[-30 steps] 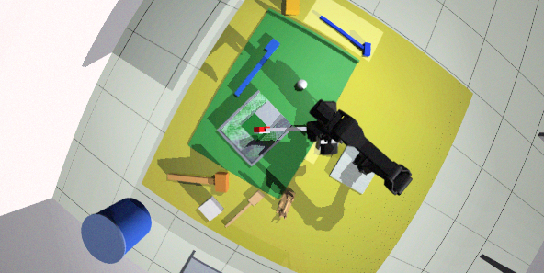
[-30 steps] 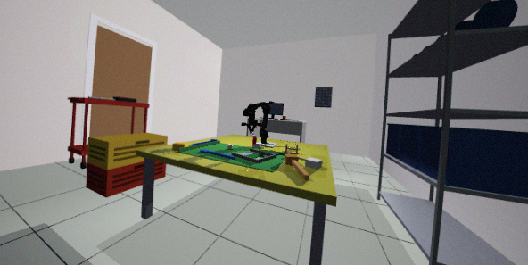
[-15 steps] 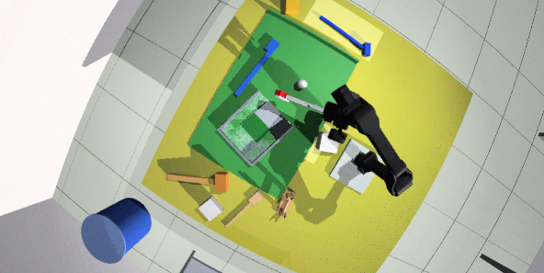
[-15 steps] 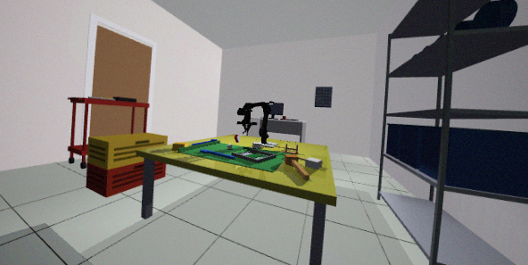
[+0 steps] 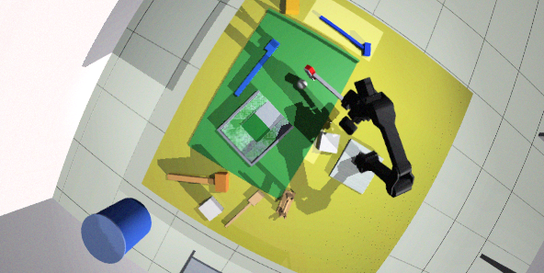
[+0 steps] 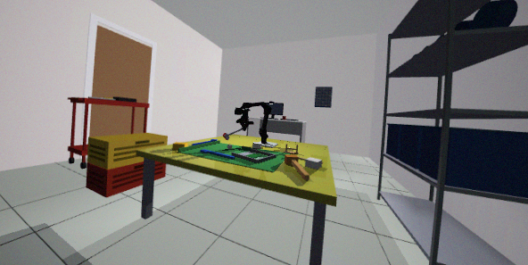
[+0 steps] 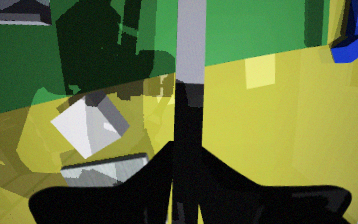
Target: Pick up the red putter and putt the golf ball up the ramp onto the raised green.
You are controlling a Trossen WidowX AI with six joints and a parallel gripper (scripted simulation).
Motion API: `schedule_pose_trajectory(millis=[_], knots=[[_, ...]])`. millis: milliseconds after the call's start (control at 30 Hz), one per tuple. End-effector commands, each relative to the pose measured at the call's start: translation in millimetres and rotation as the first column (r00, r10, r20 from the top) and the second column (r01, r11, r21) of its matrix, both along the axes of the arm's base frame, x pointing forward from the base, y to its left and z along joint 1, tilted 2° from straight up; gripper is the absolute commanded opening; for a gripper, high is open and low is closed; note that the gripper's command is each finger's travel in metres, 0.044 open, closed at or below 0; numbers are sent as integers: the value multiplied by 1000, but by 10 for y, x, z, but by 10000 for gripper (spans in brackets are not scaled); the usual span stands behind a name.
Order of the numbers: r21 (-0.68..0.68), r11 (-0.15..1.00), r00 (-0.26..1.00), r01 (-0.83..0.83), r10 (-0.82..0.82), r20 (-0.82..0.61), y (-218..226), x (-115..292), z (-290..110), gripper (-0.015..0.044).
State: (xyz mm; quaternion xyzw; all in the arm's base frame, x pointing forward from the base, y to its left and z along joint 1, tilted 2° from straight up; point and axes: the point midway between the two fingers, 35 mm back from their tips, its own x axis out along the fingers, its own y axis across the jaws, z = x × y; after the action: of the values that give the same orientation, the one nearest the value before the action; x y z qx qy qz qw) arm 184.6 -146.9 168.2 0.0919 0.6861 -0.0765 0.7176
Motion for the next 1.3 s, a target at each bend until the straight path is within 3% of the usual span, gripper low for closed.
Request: schedule_pose_trajectory(millis=[0, 1267], knots=[[-3, 999, 999, 45, -45, -3, -40, -57, 12, 0], [-3, 999, 999, 45, -45, -2, -30, -24, -685, 0]])
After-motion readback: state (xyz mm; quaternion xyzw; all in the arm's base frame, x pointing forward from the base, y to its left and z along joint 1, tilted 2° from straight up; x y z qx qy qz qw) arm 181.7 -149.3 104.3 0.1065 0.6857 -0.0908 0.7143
